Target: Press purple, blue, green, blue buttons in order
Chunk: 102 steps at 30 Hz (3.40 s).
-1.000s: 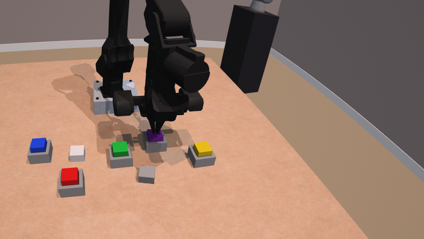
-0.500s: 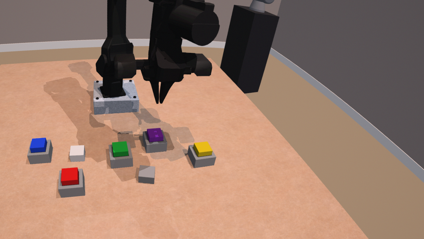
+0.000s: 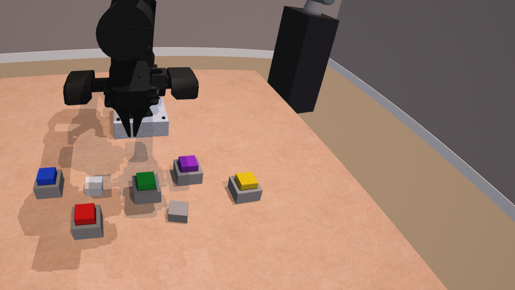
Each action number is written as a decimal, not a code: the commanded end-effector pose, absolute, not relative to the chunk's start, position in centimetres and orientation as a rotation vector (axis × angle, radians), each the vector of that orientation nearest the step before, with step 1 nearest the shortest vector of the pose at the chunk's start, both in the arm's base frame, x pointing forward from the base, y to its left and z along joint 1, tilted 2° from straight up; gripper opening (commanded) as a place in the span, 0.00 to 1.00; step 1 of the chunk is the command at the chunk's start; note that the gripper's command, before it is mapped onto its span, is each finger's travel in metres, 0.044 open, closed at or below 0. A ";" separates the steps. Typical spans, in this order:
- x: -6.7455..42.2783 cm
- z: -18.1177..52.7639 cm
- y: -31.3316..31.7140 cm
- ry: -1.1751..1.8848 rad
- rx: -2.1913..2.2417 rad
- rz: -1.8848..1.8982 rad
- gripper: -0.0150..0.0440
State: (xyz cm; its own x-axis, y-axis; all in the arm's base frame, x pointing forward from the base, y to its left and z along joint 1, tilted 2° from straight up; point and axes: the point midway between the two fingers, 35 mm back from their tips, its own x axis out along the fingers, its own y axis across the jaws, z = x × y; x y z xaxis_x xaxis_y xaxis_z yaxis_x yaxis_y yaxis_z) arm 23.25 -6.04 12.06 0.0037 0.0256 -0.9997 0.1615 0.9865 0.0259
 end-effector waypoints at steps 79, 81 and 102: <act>16.9 5.3 -21.6 1.576 0.137 -0.115 0.29; 16.9 5.6 -21.6 1.576 0.137 -0.115 0.29; 22.9 11.8 -9.5 1.569 0.142 -0.108 0.29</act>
